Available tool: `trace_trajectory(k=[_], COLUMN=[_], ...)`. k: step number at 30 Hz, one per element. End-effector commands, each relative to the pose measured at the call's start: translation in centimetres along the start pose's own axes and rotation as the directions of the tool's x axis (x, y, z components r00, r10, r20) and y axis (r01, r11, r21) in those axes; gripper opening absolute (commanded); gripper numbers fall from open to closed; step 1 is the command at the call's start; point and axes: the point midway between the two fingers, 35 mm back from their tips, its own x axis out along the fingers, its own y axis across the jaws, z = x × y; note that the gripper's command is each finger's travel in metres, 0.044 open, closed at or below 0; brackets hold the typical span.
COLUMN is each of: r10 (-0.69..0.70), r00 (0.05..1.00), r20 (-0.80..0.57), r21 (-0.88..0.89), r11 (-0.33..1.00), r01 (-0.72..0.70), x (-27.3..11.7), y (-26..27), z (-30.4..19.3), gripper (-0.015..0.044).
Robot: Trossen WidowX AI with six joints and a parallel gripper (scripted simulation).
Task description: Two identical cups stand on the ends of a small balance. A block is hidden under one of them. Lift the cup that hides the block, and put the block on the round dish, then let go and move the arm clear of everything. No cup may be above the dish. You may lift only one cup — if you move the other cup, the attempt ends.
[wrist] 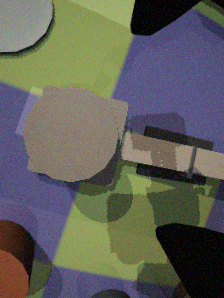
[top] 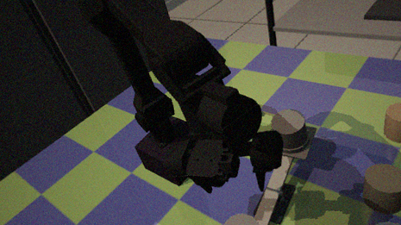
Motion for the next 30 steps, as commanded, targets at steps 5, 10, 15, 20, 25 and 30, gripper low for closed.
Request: trace_trajectory(k=[5,10,15,20,25,30], r10=[-0.102,-0.130,-0.130,-0.130,-0.130,-0.130], r00=[0.993,0.989,0.989,0.989,0.989,0.989], r20=[-0.054,-0.071,-0.071,-0.071,-0.071,-0.071], r21=[0.216,0.282,0.282,0.282,0.282,0.282], r11=[0.970,0.948,0.948,0.948,0.948,0.948], r01=[0.111,0.144,0.144,0.144,0.144,0.144], x=[3.4,4.5,5.5,6.0,6.4,7.2], y=[0.1,0.1,0.0,-0.1,-0.1,-0.2], z=[2.0,2.6,2.5,2.5,2.5,2.5], gripper=[0.0440,0.0440,0.0440,0.0440,0.0440,0.0440])
